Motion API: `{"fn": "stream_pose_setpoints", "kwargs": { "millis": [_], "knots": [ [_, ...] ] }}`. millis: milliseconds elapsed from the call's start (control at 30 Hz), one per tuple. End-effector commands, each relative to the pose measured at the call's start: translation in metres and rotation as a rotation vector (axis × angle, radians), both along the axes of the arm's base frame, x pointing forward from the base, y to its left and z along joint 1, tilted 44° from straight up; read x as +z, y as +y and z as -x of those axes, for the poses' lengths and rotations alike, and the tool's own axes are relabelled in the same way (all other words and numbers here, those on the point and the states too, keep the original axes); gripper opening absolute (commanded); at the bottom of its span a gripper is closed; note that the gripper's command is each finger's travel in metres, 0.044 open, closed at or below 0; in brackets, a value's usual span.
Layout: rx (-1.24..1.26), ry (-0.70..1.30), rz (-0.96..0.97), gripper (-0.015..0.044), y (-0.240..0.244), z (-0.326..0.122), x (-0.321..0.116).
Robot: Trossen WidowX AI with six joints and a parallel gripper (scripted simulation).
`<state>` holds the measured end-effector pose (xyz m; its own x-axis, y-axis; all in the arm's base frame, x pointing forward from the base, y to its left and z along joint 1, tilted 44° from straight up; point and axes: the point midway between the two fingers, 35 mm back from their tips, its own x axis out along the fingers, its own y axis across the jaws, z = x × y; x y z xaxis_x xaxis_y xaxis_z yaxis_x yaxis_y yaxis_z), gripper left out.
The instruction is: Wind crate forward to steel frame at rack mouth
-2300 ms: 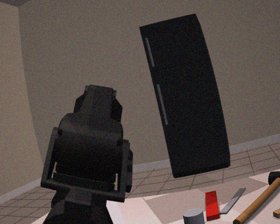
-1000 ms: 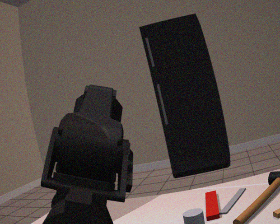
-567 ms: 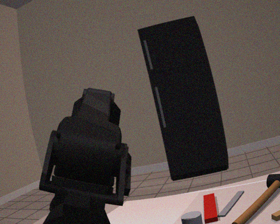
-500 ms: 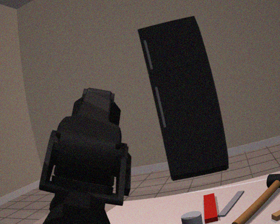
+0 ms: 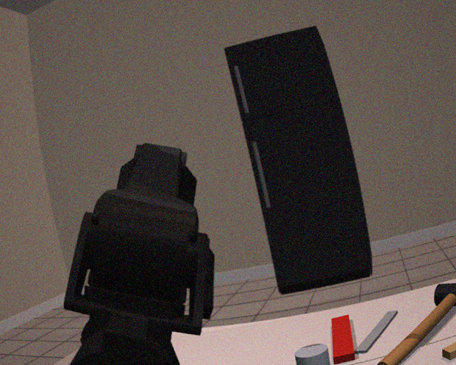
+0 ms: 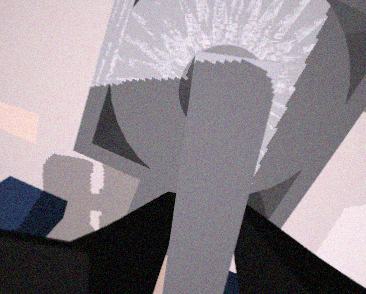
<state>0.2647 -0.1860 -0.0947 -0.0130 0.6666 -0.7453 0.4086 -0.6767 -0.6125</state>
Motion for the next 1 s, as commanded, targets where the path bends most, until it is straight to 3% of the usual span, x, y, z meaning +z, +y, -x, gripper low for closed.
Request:
{"fn": "stream_pose_setpoints", "kwargs": {
  "millis": [0,733,967],
  "knots": [
    [-0.006,0.013,0.000,0.0000,0.0017,-0.0008,-0.0040],
    [0.126,-0.105,-0.017,0.0000,0.0060,0.0025,0.0004],
    [0.100,-0.091,-0.017,0.0184,0.0031,0.0021,0.0029]
  ]
}}
